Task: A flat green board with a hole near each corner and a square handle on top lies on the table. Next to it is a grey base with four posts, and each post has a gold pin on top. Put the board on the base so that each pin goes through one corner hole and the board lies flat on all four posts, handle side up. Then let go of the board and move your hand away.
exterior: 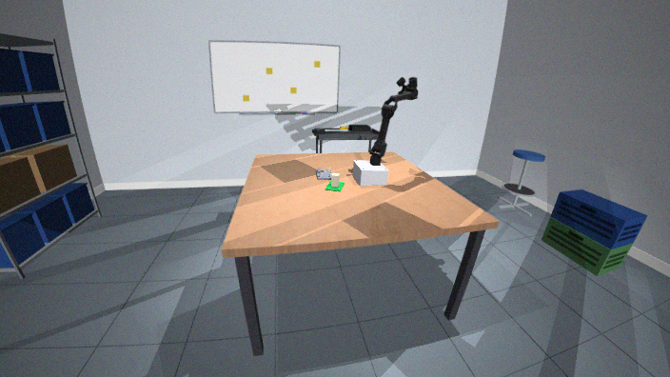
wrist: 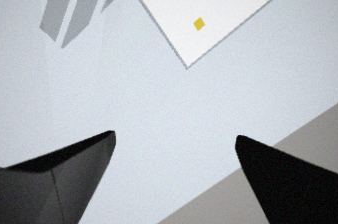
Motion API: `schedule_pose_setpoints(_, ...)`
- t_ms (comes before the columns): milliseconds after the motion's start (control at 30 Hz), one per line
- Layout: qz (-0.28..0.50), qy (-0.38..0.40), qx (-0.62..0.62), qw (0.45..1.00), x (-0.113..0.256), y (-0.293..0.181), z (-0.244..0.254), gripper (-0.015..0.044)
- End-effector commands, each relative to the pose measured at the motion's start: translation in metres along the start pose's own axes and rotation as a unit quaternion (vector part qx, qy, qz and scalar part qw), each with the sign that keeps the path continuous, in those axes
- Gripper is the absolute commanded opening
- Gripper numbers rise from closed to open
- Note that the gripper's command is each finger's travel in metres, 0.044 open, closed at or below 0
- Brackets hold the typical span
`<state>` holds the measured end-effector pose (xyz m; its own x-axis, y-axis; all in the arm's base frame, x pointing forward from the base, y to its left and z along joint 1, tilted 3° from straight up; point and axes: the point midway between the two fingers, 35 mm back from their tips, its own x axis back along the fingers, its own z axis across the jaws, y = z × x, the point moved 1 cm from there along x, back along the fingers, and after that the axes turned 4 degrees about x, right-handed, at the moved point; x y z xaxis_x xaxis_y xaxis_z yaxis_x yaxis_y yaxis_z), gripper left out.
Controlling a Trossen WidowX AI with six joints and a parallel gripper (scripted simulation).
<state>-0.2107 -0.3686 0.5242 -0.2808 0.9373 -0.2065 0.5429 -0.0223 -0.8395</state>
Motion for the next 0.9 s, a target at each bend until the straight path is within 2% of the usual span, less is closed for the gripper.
schedule_pose_setpoints(0, -0.001, -0.001, -0.005, 1.0, -0.002, 0.002, -0.001, 0.0426)
schedule_pose_setpoints(167, -0.045, -0.027, -0.145, 0.988, -0.048, 0.047, -0.019, 0.044)
schedule_pose_setpoints(367, -0.123, -0.035, -0.328, 0.936, -0.101, 0.12, -0.058, 0.044)
schedule_pose_setpoints(600, -0.228, 0.003, -0.511, 0.829, -0.137, 0.217, -0.117, 0.044)
schedule_pose_setpoints(867, -0.341, 0.095, -0.646, 0.676, -0.144, 0.332, -0.198, 0.044)
